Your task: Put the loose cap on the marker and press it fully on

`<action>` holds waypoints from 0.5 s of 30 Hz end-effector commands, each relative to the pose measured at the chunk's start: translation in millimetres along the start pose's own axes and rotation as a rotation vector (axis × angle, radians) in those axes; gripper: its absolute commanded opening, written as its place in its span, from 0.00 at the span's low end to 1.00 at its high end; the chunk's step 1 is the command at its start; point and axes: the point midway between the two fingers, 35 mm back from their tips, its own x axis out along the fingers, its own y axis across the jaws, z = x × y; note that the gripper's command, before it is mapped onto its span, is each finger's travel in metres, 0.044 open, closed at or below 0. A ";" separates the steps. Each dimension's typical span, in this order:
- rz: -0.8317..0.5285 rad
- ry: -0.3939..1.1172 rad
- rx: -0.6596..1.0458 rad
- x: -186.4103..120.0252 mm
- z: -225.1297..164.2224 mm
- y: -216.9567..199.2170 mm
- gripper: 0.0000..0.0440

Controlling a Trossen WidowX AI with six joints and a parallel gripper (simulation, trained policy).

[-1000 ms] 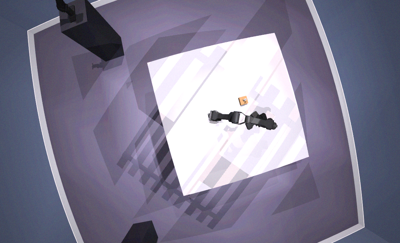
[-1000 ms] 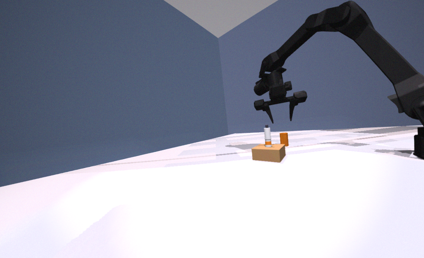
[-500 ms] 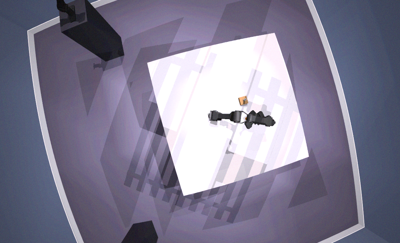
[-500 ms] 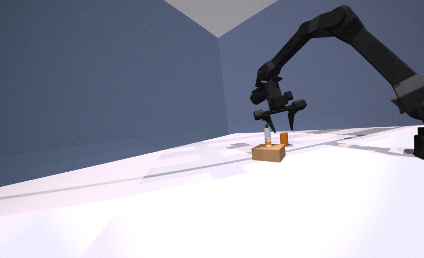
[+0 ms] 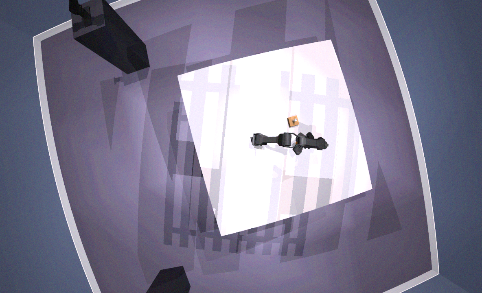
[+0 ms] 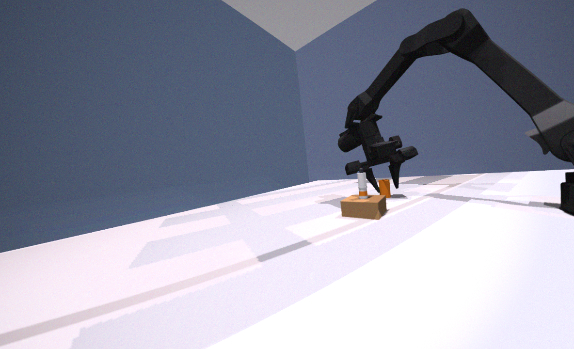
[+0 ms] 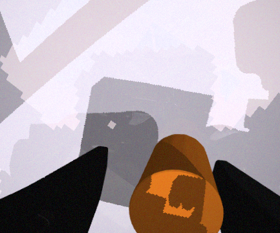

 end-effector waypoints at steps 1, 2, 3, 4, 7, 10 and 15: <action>0.006 0.021 -0.026 0.0 0.7 0.6 0.36; 0.000 0.031 -0.031 -2.6 0.5 -0.1 0.30; -0.001 0.035 -0.037 -4.2 1.2 0.3 0.24; -0.001 0.039 -0.043 -5.8 2.1 0.8 0.18; -0.015 0.073 -0.062 -16.1 1.8 -2.2 0.16; -0.031 0.105 -0.083 -26.4 2.8 -6.3 0.16; -0.058 0.147 -0.118 -44.8 8.7 -14.8 0.16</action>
